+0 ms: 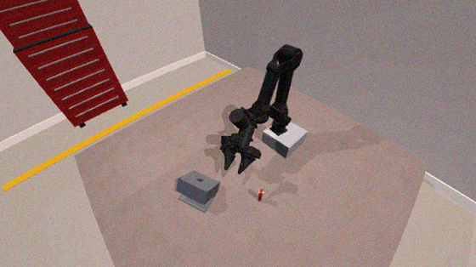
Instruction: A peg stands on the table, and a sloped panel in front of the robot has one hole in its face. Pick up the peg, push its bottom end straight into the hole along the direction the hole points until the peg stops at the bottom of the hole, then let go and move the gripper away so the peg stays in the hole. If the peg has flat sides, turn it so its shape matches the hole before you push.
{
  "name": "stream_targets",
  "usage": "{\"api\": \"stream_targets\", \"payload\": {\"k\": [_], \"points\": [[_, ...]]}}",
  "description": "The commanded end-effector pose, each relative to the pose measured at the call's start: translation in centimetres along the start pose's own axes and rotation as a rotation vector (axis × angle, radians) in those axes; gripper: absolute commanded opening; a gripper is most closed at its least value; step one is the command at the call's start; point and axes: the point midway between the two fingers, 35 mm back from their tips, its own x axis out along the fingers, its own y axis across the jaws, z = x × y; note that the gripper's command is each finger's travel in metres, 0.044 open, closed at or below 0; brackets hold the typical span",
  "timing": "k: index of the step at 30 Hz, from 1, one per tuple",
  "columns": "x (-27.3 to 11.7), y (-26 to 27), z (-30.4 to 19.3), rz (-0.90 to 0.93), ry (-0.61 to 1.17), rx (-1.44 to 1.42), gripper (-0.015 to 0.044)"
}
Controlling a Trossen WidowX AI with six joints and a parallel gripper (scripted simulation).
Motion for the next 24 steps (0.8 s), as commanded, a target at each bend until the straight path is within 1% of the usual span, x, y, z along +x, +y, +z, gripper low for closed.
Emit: {"api": "stream_targets", "payload": {"k": [1, 2, 24], "points": [[0.0, 0.0, 0.0, -0.001, 0.002, -0.001, 0.0426], [0.2, 0.0, 0.0, -0.003, 0.008, -0.004, 0.0440], [4.2, 1.6, -1.2, -0.078, 0.275, -0.170, 0.0440]]}}
